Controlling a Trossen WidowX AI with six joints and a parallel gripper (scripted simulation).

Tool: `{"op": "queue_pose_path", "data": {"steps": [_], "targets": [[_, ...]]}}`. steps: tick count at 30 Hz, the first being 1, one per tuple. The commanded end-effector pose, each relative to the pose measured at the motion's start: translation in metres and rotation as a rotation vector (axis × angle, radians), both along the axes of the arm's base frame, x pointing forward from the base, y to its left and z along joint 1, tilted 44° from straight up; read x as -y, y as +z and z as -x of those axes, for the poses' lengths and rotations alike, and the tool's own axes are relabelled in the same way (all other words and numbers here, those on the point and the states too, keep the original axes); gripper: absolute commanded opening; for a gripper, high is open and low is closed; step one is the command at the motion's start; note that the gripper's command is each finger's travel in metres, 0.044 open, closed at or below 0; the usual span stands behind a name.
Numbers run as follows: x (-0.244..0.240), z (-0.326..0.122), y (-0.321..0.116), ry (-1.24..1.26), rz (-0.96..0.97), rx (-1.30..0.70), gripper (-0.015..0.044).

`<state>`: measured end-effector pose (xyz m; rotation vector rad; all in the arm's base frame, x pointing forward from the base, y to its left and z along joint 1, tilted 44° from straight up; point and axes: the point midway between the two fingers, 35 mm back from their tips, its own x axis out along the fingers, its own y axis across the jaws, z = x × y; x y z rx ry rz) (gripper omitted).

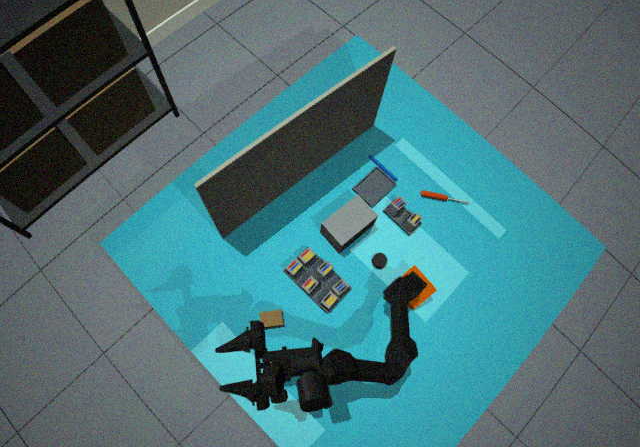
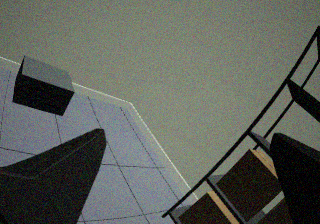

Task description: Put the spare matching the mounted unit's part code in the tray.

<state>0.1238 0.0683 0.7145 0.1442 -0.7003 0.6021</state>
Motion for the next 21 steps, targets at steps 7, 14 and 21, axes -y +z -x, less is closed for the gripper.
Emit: {"op": "queue_pose_path", "data": {"steps": [7,14,21], "targets": [[0.047,-0.137,-0.067,-0.206,0.001,-0.321,0.044],[0.07,-0.202,-0.125,-0.25,0.038,-0.543,0.044],[0.096,-0.257,-0.208,-0.243,0.032,-0.833,0.044]]}}
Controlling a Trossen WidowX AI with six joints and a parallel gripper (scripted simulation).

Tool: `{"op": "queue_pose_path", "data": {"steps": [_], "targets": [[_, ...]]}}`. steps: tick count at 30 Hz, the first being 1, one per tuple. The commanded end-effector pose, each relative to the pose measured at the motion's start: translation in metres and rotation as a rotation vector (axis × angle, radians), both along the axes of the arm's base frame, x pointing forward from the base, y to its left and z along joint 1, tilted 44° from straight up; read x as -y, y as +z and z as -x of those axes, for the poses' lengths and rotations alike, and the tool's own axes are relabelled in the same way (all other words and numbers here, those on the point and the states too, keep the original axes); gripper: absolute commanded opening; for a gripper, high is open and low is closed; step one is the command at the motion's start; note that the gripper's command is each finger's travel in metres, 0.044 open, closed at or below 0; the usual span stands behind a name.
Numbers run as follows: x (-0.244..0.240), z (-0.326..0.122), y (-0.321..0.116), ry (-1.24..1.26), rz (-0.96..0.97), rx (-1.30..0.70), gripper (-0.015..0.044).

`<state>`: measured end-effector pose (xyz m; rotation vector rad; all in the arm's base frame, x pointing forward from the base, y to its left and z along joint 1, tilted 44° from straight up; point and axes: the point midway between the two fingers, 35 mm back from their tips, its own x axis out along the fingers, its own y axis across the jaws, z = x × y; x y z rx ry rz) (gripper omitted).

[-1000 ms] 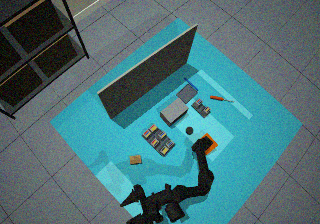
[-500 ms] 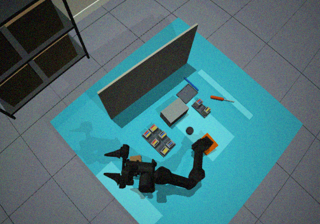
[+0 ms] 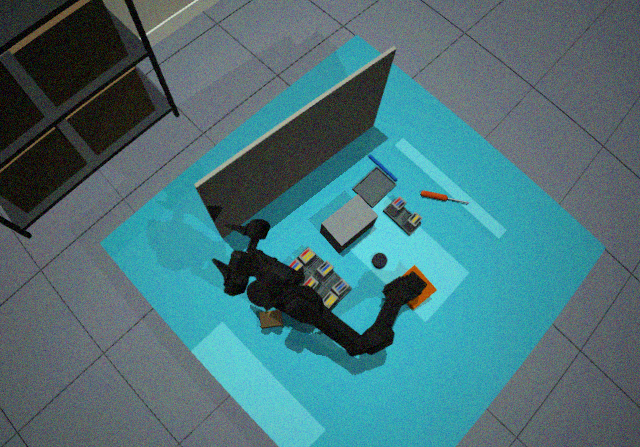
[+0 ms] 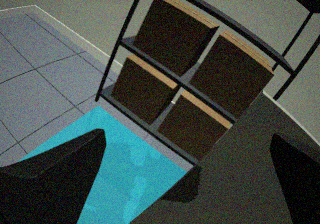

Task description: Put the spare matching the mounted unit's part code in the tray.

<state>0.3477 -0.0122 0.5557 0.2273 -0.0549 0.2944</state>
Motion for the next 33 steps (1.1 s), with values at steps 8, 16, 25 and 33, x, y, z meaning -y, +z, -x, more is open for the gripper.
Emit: {"op": "queue_pose_path", "data": {"steps": [8,16,25,33], "targets": [[0.043,-0.074,-0.151,0.008,-0.035,-0.471,0.044],[0.067,-0.088,-0.263,0.063,-0.056,-0.805,0.044],[0.08,-0.076,-0.348,0.166,-0.08,-1.072,0.044],[0.08,-0.076,-0.348,0.166,-0.08,-1.072,0.044]]}}
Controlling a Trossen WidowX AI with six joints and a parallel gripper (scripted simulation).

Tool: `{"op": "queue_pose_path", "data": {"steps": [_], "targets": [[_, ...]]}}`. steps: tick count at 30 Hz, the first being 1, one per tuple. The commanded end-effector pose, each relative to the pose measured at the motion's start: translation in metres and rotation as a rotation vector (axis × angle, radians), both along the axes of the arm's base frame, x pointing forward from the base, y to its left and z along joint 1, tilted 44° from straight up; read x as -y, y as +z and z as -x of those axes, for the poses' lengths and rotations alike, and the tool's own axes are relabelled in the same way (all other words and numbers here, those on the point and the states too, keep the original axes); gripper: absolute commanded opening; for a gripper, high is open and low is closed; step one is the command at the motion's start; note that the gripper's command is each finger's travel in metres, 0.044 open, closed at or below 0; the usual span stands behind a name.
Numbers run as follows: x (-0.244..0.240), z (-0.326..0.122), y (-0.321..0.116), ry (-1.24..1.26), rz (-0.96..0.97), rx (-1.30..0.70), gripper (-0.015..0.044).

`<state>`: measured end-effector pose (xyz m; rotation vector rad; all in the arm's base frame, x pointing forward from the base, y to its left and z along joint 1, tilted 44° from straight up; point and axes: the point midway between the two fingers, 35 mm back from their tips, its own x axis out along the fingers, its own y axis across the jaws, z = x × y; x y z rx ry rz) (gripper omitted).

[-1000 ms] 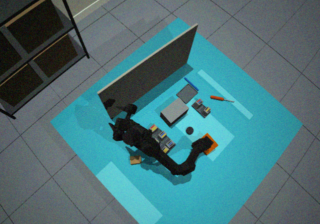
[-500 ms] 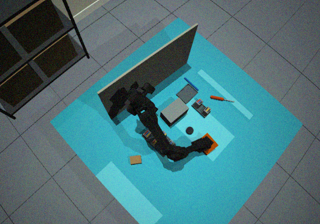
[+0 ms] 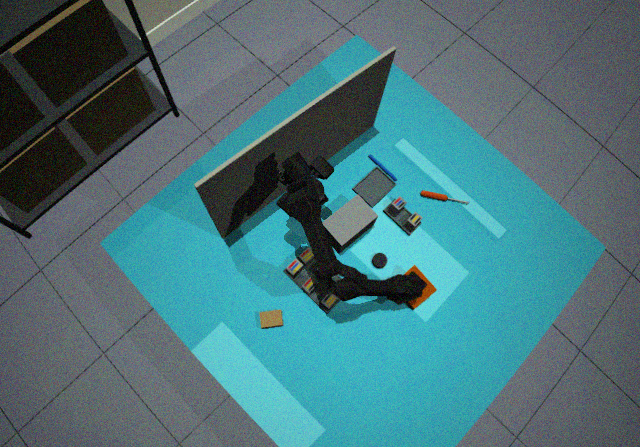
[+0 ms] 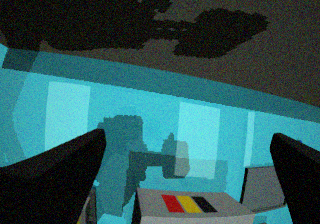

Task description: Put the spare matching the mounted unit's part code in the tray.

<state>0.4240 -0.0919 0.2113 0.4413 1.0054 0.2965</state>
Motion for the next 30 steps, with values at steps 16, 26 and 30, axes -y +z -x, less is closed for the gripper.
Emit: {"op": "queue_pose_path", "data": {"steps": [16,26,30], "targets": [[-0.085,0.064,0.018,0.573,0.159,0.181,0.044],[-0.146,0.135,0.032,1.068,0.258,0.417,0.044],[-0.164,0.165,0.035,1.25,0.283,0.524,0.044]]}}
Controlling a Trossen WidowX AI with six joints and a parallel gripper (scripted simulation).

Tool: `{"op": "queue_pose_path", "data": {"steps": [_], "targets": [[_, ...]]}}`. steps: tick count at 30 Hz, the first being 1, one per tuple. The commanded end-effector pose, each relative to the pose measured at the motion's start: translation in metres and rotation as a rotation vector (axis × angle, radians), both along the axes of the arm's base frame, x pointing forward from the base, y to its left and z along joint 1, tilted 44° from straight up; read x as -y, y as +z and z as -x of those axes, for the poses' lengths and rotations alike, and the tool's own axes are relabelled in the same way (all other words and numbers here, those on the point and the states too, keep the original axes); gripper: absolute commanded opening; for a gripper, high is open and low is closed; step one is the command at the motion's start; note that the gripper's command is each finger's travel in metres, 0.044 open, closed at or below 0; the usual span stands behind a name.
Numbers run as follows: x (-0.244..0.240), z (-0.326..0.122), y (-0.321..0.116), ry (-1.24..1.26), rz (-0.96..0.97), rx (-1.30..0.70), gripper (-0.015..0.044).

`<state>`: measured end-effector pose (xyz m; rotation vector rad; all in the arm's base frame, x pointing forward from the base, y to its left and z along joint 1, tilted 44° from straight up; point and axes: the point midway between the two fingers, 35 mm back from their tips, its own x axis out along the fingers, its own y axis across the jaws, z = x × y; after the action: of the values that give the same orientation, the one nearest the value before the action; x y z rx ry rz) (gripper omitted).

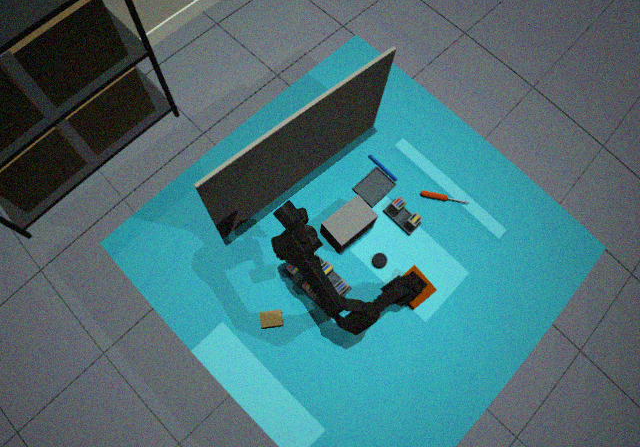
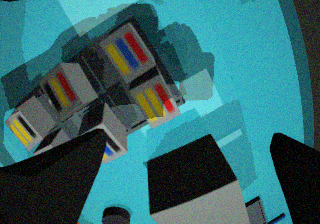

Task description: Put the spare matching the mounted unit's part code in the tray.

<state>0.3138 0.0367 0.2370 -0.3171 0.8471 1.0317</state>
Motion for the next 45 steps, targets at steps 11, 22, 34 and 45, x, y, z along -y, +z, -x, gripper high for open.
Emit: {"op": "queue_pose_path", "data": {"steps": [11,22,34,45], "targets": [[-0.05,0.081,0.011,0.504,0.026,0.248,0.044],[-0.065,0.081,-0.006,0.504,0.027,0.249,0.0309],[-0.077,0.082,-0.018,0.504,0.025,0.25,0.03],[-0.087,0.079,-0.029,0.505,0.028,0.25,0.03]]}}
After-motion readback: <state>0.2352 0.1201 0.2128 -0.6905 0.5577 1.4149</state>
